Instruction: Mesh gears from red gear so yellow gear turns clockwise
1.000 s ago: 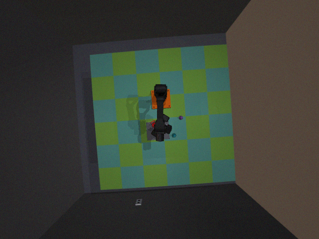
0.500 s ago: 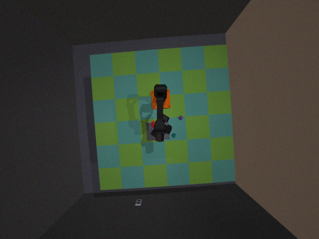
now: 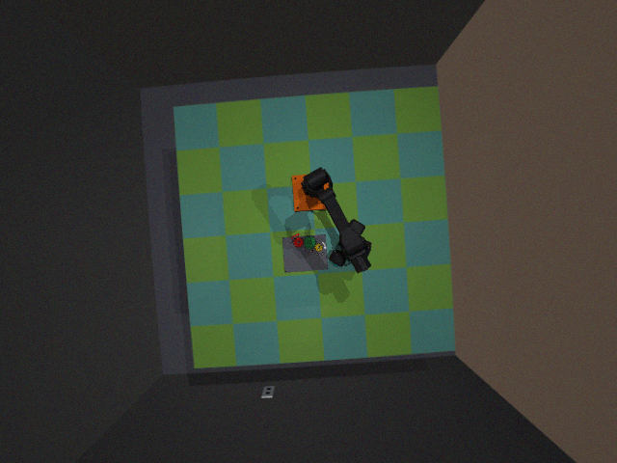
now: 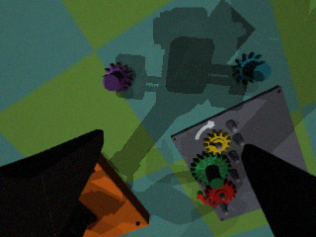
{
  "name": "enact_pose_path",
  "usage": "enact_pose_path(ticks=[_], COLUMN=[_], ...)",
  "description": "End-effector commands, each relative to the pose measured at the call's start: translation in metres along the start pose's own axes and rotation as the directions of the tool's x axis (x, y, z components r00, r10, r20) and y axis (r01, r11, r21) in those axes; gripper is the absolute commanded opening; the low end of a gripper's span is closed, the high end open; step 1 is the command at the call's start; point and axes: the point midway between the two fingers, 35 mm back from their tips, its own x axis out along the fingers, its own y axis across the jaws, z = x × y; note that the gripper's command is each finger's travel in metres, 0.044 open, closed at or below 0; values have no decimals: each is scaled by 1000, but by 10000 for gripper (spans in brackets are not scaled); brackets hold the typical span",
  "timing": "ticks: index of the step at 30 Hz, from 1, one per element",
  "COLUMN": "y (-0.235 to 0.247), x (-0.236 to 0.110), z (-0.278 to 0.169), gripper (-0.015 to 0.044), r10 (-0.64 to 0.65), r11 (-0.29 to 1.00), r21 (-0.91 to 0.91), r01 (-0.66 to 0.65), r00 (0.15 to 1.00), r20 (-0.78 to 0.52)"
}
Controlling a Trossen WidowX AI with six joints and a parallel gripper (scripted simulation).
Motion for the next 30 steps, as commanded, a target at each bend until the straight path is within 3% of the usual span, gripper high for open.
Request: enact_pose_path(ticks=[1,8,30], y=[39,118,120], x=[-7,-14,-14], z=[30,62,63], gripper=[440,440,440], r10=[10,12,12], r11=[1000,999,999], r21=[2,30,31], r01=[-10,-12,-11], r00=[1000,1000,1000], r20=[6,-16,-17])
